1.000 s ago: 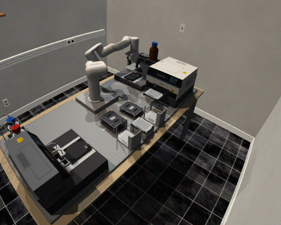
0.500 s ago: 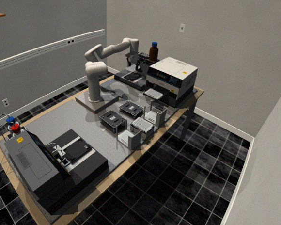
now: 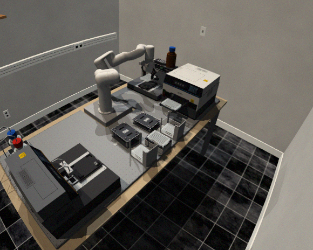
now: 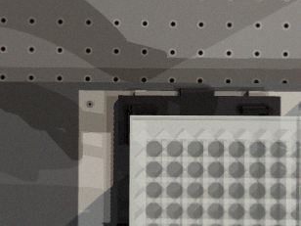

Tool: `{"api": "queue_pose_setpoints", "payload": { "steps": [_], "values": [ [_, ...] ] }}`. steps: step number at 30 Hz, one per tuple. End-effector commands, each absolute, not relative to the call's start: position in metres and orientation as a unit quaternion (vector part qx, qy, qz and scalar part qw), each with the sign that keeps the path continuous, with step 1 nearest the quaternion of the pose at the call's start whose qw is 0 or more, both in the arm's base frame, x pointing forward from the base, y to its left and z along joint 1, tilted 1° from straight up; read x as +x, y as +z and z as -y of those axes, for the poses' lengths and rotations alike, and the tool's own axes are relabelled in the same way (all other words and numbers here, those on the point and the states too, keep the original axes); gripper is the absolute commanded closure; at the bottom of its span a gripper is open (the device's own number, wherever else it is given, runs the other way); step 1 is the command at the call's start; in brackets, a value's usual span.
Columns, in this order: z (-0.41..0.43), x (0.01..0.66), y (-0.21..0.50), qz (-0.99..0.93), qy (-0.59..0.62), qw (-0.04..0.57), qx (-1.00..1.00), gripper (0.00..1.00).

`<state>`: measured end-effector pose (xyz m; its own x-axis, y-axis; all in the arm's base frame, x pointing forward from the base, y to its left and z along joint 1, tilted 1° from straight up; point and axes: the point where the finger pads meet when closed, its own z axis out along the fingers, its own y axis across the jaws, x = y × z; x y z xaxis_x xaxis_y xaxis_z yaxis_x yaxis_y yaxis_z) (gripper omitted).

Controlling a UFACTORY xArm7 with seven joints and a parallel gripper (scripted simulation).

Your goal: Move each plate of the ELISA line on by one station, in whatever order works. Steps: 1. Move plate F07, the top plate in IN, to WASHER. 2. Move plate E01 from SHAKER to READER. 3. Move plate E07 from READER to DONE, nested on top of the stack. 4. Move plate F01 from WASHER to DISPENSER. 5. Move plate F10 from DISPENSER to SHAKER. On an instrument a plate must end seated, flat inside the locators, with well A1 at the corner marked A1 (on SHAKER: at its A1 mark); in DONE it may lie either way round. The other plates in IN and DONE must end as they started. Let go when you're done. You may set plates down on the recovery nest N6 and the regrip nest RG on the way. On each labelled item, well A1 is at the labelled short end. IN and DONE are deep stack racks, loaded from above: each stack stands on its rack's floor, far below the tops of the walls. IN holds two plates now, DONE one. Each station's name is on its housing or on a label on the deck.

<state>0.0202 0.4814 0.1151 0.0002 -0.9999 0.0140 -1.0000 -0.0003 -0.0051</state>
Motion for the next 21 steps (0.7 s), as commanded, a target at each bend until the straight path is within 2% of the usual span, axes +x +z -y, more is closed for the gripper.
{"api": "queue_pose_setpoints", "payload": {
  "steps": [1,21],
  "values": [
    [-0.482,0.020,0.112,0.707,0.006,0.002,0.707,1.00],
    [-0.482,0.020,0.088,0.707,0.006,0.002,0.707,1.00]
  ]
}}
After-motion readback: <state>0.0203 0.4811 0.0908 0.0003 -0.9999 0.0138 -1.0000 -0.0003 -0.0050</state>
